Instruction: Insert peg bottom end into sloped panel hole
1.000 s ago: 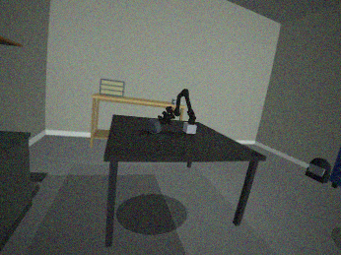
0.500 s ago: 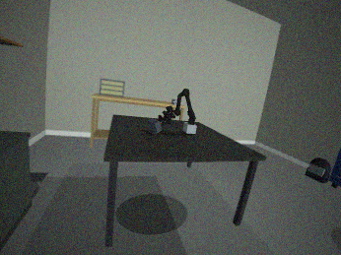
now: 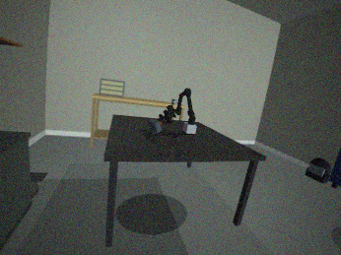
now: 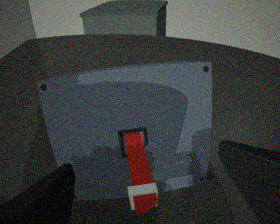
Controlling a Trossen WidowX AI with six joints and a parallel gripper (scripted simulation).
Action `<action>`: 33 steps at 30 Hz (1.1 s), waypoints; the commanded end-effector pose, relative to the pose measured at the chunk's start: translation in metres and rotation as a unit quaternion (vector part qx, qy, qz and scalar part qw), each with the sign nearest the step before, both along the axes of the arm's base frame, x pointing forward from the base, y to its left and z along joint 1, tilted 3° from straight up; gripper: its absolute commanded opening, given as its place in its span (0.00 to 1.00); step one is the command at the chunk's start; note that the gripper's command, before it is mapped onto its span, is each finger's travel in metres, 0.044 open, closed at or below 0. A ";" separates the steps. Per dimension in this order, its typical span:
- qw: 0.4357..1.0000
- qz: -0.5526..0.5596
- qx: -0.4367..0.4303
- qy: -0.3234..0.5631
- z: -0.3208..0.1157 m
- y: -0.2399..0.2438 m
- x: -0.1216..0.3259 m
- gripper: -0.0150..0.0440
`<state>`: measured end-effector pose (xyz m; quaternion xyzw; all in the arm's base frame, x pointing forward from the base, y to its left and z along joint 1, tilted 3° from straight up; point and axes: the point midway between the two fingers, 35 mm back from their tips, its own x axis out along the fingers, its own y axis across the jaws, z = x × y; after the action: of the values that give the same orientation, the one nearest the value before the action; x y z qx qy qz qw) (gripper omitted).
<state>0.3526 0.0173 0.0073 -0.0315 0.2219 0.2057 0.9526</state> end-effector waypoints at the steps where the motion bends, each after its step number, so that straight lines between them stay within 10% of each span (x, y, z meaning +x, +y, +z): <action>1: 1.000 0.003 0.000 0.002 0.001 -0.001 -0.004 1.00; 33: 1.000 0.001 -0.001 0.005 0.016 -0.016 -0.025 1.00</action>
<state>0.3312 0.0017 0.0236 -0.0322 0.2248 0.2036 0.9523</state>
